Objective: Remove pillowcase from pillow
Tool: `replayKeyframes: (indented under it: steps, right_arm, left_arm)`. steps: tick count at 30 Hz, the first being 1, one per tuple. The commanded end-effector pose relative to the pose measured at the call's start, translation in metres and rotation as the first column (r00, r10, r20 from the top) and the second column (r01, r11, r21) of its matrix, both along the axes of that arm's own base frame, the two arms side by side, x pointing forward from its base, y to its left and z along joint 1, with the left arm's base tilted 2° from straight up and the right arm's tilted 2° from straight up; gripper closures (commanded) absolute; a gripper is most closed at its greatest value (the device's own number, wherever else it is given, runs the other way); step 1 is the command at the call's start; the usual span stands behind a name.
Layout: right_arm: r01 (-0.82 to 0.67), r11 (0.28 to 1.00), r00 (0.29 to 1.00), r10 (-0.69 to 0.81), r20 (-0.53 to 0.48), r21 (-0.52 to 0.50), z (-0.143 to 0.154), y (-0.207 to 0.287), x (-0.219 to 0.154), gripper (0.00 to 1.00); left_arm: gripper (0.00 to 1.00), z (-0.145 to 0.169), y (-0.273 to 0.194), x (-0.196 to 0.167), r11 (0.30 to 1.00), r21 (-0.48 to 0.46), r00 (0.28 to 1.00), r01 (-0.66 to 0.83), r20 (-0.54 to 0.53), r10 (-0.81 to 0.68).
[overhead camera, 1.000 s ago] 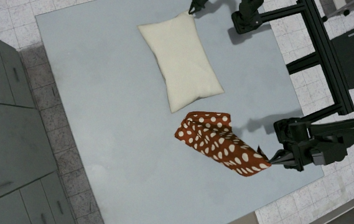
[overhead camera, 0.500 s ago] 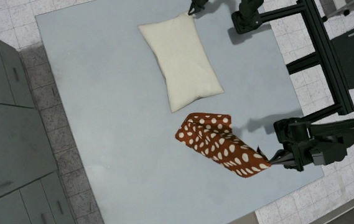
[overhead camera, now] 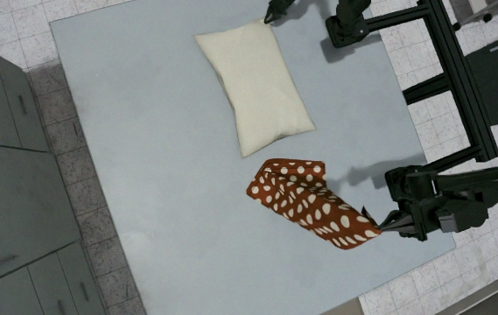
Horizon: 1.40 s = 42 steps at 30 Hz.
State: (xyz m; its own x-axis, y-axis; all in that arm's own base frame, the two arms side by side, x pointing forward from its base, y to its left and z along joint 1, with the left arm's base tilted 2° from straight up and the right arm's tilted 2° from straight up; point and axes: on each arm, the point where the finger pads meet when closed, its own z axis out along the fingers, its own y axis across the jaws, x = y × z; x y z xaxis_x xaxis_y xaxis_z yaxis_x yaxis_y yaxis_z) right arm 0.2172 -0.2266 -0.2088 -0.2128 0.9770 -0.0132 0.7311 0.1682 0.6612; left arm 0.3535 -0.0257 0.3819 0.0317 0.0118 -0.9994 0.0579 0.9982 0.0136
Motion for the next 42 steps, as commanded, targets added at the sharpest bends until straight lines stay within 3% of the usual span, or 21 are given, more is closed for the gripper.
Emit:
replayKeyframes:
  steps: [1, 42]
  right_arm:
    - [-0.002, 1.0, 1.0, 0.002, 0.001, -0.007, -0.0052, -0.0006, 0.0027, 0.98]
    - [-0.001, 1.0, 1.0, 0.001, 0.007, -0.022, -0.002, -0.0059, 0.0044, 0.95]
  left_arm:
    - [0.98, 0.0353, 0.0006, -0.0003, 1.0, -0.017, 0.998, -0.001, 0.06, 0.002]
    - [0.98, 0.0353, 0.0006, -0.0003, 1.0, -0.017, 0.998, -0.001, 0.06, 0.002]
